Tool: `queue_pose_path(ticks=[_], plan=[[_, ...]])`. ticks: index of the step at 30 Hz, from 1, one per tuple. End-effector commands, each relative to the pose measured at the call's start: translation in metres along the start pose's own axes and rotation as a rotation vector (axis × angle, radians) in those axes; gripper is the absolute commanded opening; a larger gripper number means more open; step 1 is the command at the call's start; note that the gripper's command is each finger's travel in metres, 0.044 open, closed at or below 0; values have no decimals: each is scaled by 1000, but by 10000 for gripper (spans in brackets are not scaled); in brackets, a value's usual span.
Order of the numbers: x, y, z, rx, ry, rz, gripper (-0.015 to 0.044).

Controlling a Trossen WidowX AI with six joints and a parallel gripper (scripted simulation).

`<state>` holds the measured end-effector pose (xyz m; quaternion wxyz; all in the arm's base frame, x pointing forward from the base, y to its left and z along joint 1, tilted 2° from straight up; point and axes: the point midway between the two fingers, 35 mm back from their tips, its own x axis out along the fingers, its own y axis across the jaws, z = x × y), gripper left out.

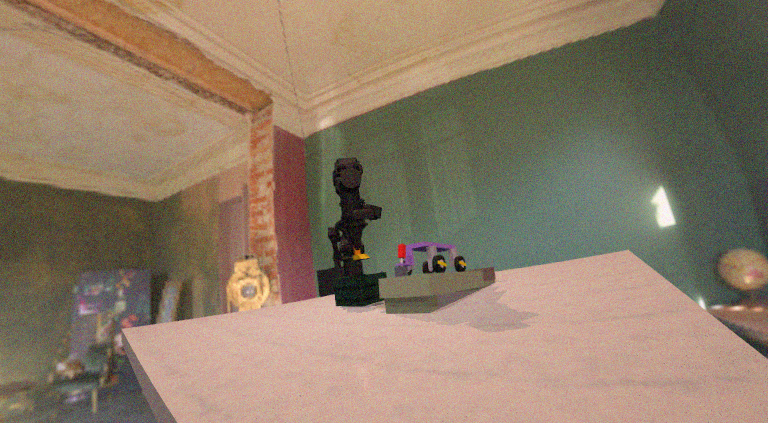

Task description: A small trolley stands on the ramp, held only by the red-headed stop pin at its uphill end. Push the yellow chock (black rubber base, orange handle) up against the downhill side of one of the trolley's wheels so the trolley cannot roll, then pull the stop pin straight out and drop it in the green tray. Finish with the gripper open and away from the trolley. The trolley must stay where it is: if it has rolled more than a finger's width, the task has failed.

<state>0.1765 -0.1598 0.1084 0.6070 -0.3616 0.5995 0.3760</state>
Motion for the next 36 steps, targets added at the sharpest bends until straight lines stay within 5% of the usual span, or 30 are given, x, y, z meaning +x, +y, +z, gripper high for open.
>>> queue_pose_path(ticks=[1, 29, 36], plan=[[-1, 0, -1, 129, 5, -1, 0], [-1, 0, -1, 1092, 4, -2, 0], [-1, 0, -1, 1142, 4, -2, 0]])
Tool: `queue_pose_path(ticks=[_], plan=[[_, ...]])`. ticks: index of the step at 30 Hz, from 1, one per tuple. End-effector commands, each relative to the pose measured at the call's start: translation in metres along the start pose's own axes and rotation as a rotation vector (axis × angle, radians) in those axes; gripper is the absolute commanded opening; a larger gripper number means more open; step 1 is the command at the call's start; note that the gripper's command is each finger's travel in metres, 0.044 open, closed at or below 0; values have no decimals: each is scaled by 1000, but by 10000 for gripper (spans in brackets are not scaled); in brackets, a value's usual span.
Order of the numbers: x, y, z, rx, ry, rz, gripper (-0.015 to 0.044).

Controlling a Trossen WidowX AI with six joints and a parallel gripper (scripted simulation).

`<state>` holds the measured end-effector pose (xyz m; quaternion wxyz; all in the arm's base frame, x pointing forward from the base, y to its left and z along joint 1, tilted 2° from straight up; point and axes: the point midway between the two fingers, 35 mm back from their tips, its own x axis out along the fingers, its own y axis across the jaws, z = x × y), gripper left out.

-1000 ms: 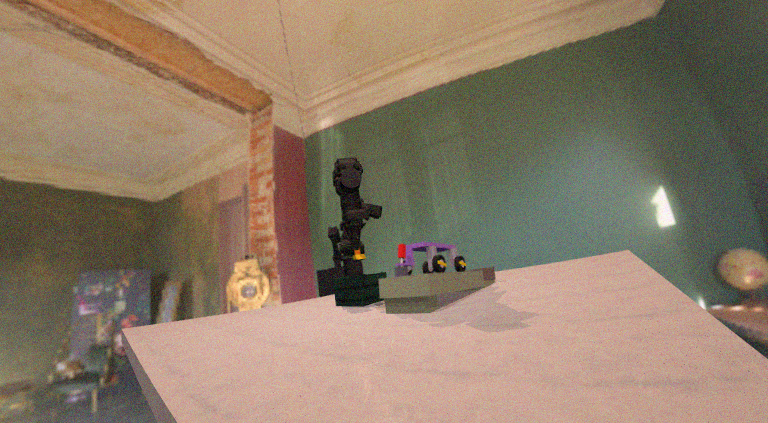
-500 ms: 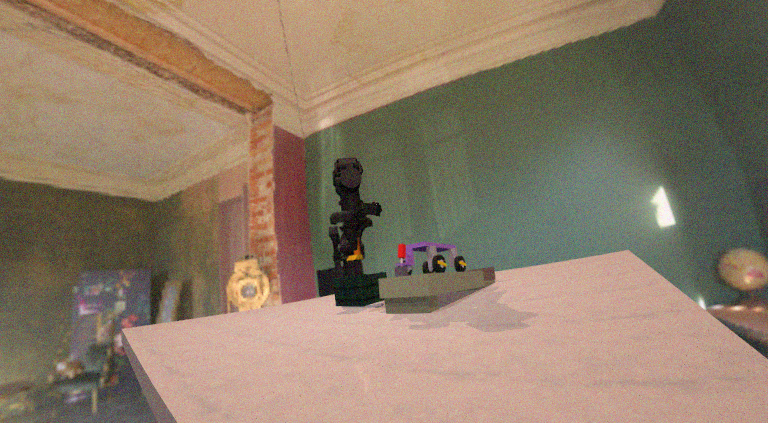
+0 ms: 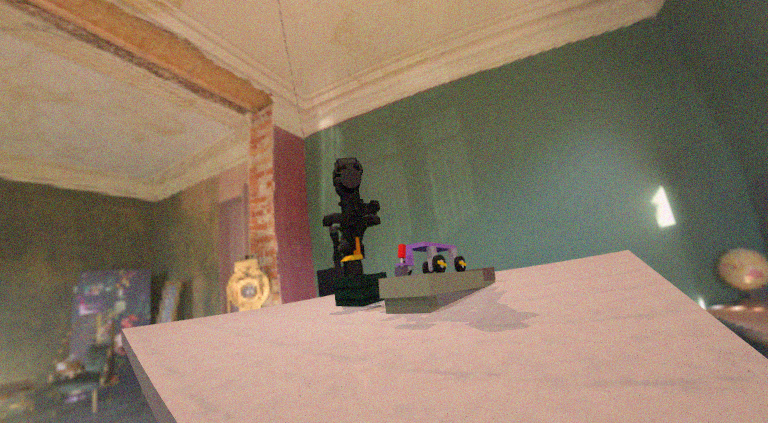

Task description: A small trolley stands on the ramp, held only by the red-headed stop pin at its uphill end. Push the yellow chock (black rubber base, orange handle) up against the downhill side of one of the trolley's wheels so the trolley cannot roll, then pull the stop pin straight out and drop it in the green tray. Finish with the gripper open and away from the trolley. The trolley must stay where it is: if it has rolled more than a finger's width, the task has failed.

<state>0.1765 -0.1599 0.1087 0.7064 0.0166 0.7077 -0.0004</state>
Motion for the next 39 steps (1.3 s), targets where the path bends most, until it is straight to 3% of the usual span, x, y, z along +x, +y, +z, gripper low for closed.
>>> queue_pose_path(ticks=[1, 39], plan=[[-1, -1, 0, 21, 2, -4, 0], [11, 122, 34, 30, -2, 10, 0]])
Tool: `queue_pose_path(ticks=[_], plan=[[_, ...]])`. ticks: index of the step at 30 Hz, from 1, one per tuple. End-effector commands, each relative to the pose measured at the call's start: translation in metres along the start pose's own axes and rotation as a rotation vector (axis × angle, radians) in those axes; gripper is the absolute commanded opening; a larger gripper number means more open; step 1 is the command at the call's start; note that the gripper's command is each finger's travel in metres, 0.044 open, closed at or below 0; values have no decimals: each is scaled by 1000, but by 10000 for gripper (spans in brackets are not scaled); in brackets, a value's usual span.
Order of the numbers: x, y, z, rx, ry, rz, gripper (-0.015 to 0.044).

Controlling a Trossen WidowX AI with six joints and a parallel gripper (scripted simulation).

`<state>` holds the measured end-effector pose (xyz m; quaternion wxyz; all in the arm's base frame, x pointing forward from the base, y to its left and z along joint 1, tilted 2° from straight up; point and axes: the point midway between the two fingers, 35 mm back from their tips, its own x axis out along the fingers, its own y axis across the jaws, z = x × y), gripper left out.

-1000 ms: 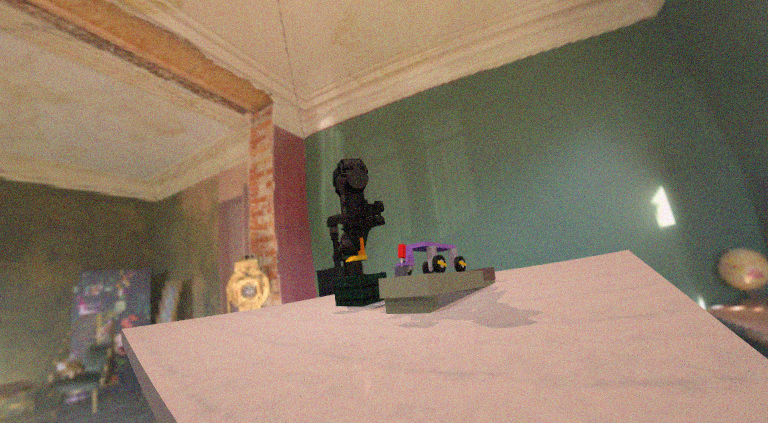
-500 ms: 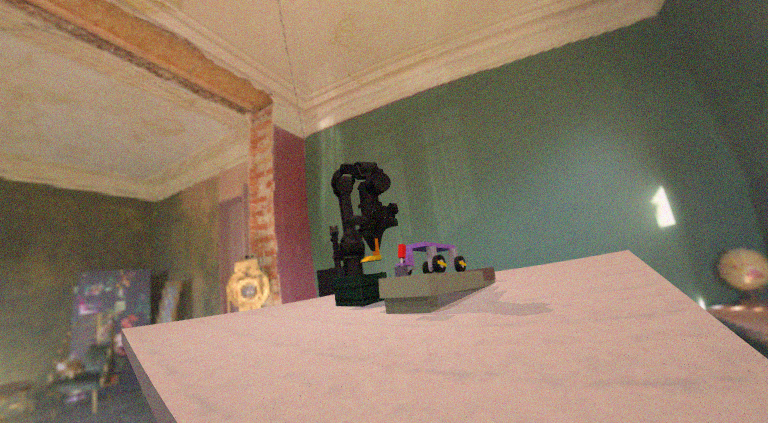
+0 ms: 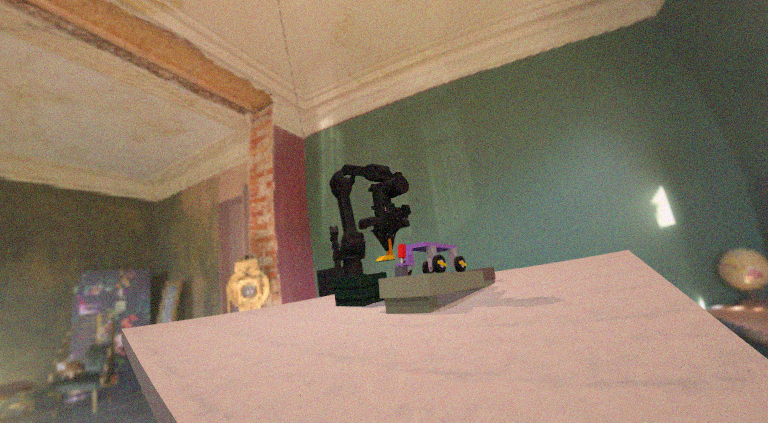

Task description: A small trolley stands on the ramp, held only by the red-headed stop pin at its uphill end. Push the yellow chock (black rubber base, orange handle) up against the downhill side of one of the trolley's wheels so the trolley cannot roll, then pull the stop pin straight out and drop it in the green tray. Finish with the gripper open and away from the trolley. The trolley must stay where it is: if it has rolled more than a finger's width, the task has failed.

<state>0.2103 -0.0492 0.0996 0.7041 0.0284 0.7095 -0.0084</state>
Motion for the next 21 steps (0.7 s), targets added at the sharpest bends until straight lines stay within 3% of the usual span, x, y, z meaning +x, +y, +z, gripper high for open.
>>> queue_pose_path(ticks=[1, 21], plan=[[0, 14, 3, 2, -8, 5, 0], [3, 83, 15, 1, -9, 12, 0]])
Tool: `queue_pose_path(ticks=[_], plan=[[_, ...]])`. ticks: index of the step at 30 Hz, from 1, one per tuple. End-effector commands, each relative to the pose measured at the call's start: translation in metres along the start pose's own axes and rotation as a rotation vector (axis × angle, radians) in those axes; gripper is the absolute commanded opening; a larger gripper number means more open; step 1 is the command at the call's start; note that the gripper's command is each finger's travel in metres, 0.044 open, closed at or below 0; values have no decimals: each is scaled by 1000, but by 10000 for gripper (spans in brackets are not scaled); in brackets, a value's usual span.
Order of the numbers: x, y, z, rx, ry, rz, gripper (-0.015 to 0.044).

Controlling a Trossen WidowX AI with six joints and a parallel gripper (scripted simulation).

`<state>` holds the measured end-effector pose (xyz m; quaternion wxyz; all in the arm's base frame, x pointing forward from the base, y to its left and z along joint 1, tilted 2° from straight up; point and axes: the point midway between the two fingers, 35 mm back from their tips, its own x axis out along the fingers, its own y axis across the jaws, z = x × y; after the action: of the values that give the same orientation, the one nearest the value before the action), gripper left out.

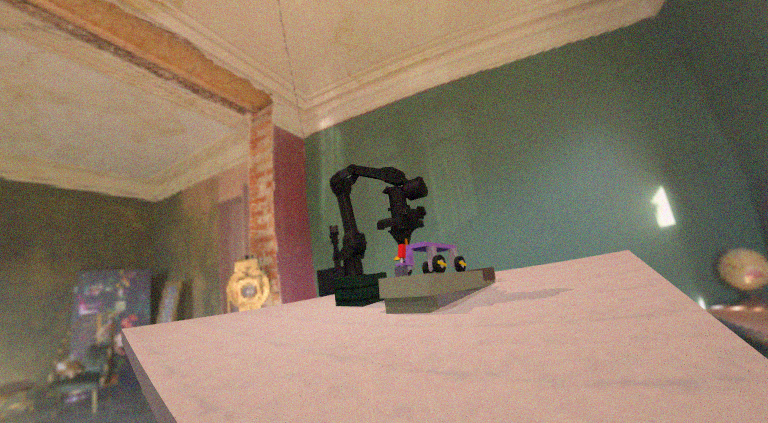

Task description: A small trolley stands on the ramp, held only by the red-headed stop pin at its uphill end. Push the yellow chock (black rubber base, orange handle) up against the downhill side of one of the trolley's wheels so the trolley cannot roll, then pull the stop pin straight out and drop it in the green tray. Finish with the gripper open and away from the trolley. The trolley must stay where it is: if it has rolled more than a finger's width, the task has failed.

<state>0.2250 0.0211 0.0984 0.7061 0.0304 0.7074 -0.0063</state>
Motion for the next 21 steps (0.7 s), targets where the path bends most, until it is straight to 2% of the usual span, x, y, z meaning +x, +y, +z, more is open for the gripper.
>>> queue_pose_path(ticks=[1, 21], plan=[[0, 16, 4, 2, -3, 7, 0], [2, 92, 19, 1, -5, 15, 0]])
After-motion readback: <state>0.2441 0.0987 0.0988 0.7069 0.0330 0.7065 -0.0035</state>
